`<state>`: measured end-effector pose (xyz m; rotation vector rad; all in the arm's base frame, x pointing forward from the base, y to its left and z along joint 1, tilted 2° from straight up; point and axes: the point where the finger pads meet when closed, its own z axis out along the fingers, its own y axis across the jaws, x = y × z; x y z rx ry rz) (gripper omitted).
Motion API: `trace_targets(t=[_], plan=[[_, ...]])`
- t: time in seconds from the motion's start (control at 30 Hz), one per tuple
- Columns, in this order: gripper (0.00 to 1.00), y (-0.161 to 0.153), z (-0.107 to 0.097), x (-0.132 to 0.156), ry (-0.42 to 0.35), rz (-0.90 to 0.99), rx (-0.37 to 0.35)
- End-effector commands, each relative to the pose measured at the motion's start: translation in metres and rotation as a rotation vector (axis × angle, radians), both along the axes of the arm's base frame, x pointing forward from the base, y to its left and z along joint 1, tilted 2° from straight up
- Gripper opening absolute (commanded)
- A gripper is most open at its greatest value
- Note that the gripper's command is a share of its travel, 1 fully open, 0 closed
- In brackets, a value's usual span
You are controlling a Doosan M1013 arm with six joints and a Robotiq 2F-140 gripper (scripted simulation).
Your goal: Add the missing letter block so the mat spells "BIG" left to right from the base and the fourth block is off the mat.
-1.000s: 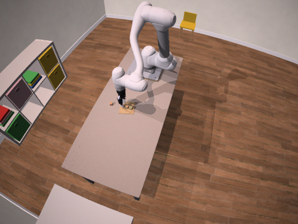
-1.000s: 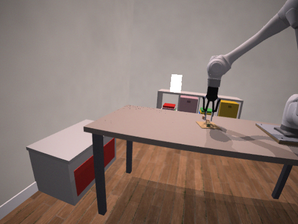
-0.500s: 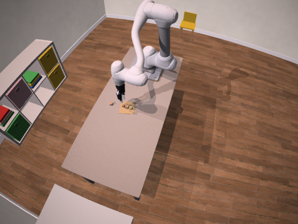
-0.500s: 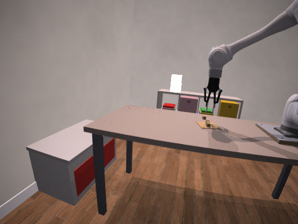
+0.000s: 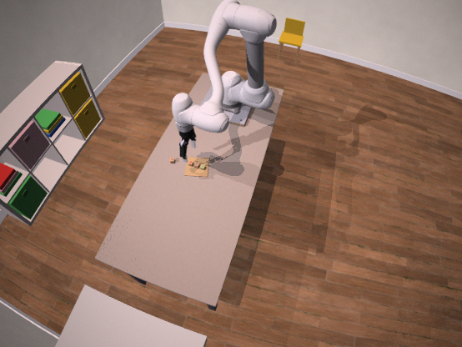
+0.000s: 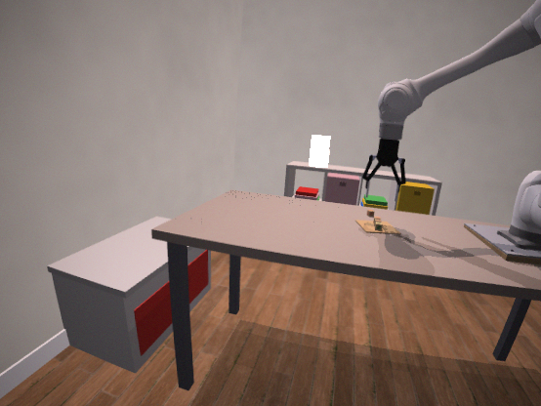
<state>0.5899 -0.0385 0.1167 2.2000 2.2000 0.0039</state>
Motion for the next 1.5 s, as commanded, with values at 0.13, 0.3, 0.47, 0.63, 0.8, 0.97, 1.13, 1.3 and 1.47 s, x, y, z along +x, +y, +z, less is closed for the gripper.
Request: trace_targets(t=[0.13, 0.3, 0.47, 0.63, 0.8, 0.97, 1.13, 1.3, 1.47], plan=[[1.0, 0.0, 0.0, 0.0, 0.0, 0.0, 0.0], [1.0, 0.0, 0.0, 0.0, 0.0, 0.0, 0.0], [1.0, 0.0, 0.001, 0.0, 0.0, 0.0, 0.0], [1.0, 0.0, 0.009, 0.0, 0.0, 0.0, 0.0], [1.0, 0.0, 0.023, -0.001, 0.0, 0.0, 0.0], [1.0, 0.001, 0.045, -0.001, 0.0, 0.0, 0.0], [1.0, 0.001, 0.063, -0.001, 0.0, 0.0, 0.0], [1.0, 0.001, 0.069, -0.002, 0.0, 0.0, 0.0], [1.0, 0.001, 0.072, -0.002, 0.0, 0.0, 0.0]])
